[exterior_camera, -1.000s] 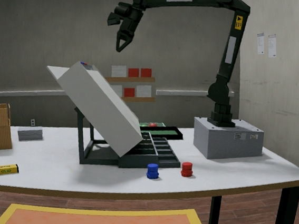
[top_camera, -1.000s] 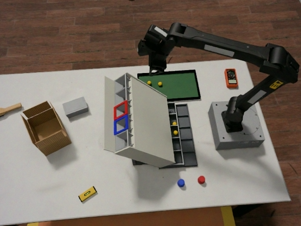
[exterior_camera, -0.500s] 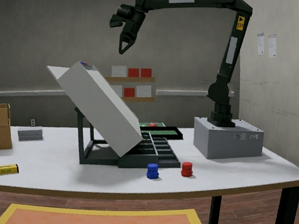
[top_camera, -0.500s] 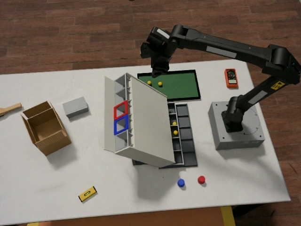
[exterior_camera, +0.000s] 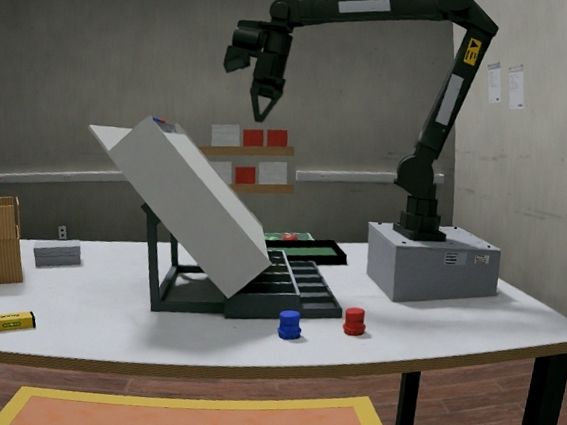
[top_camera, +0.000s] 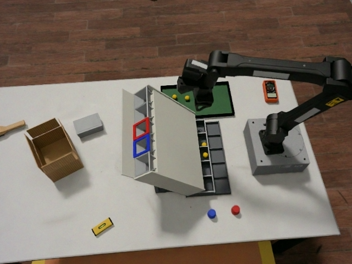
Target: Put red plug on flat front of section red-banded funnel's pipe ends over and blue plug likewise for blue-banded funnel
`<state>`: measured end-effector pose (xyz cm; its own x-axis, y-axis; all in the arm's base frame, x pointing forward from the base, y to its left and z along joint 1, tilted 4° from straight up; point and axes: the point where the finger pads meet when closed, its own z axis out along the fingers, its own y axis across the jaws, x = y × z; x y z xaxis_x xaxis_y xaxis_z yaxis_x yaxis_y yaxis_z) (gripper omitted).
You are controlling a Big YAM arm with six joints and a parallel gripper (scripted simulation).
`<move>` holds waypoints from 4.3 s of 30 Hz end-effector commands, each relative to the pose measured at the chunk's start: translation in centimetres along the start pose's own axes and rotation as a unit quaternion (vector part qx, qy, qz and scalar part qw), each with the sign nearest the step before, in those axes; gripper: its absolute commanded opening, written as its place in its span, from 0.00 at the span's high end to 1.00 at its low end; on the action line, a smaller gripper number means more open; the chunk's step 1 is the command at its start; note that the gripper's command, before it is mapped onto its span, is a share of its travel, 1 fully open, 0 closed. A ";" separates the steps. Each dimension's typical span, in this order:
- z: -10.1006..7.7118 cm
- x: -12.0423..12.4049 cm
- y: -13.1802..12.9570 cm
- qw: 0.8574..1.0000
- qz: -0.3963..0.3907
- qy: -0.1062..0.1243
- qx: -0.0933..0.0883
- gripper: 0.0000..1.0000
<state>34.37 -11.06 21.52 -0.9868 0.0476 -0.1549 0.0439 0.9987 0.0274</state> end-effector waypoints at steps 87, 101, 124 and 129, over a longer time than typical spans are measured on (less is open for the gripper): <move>3.2 6.3 7.1 0.996 0.003 0.092 -0.008 0.20; 9.7 9.2 -3.8 0.996 0.003 0.092 -0.008 0.20; 13.6 9.9 -11.4 0.995 0.015 0.102 -0.004 0.20; 14.9 8.2 -15.5 0.995 0.016 0.101 -0.004 0.20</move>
<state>25.04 -21.46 4.57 -0.9921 0.0811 0.0954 0.0880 0.9936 0.0705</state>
